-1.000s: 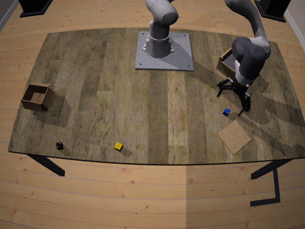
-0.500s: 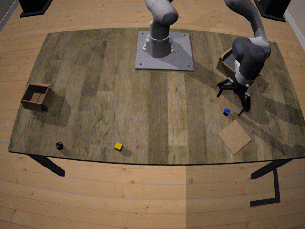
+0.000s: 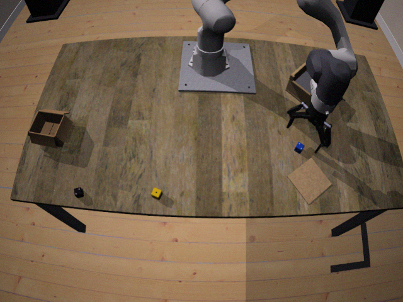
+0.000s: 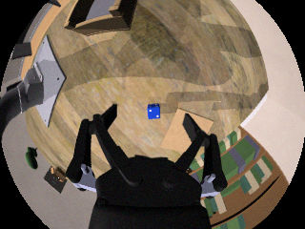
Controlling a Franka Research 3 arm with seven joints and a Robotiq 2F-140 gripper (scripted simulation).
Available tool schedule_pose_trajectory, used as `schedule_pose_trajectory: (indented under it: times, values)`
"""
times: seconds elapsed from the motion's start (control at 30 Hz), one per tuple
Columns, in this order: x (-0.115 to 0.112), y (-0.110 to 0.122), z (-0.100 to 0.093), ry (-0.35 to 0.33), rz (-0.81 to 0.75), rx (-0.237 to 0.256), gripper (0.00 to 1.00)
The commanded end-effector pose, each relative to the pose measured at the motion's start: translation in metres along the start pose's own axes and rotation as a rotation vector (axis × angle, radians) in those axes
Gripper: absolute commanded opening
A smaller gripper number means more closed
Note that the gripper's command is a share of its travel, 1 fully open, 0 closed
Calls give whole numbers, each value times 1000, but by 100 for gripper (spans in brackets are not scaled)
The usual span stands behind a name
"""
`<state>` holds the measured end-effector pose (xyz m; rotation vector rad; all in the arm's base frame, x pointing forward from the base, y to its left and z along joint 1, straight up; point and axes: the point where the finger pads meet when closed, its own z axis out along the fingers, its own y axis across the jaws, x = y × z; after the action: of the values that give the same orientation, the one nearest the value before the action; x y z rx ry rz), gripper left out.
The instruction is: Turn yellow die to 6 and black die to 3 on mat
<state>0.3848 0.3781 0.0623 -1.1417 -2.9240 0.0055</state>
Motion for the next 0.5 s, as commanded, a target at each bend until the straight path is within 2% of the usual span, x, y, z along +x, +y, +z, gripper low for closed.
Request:
schedule_pose_trajectory:
  times: [0.0,0.13,0.43,0.47]
  values:
    - [3,1,-1,3,-1,0,100]
    - [3,1,-9,3,-1,0,100]
    - [3,1,-49,3,-1,0,100]
    - [3,1,-49,3,-1,0,100]
